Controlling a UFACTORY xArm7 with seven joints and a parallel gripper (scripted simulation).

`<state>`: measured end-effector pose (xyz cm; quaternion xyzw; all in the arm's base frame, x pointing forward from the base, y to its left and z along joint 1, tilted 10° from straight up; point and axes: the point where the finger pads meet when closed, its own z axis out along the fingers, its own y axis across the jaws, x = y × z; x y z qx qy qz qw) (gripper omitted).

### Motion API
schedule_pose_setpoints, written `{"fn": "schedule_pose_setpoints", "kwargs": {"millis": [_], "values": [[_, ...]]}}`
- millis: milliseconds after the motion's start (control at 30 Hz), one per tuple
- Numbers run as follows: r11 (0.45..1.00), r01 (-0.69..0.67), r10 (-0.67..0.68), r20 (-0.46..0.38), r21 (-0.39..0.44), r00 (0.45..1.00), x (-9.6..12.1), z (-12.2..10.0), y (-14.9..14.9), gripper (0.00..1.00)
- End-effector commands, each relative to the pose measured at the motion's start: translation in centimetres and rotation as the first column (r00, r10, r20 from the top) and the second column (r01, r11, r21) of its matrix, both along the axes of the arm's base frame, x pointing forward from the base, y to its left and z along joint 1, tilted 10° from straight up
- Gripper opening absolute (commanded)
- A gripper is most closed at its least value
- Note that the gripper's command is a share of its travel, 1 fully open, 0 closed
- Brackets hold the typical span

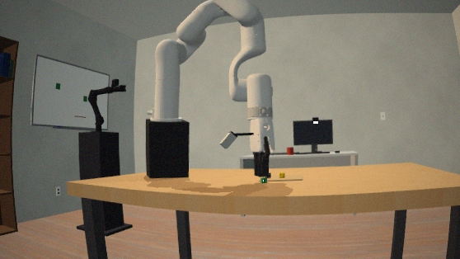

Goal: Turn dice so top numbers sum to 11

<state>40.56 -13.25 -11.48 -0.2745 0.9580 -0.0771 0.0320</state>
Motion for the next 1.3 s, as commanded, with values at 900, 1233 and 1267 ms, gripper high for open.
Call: {"fn": "schedule_pose_setpoints", "kwargs": {"millis": [900,1233,1267], "values": [[1.000,0.000,0.000,0.003,-0.001,1.000,0.3,-1.8,-0.3,0.31],[1.000,0.000,0.000,0.003,-0.001,1.000,0.3,-1.8,-0.3,0.31],[1.000,0.000,0.000,0.003,-0.001,1.000,0.3,-1.8,-0.3,0.31]]}}
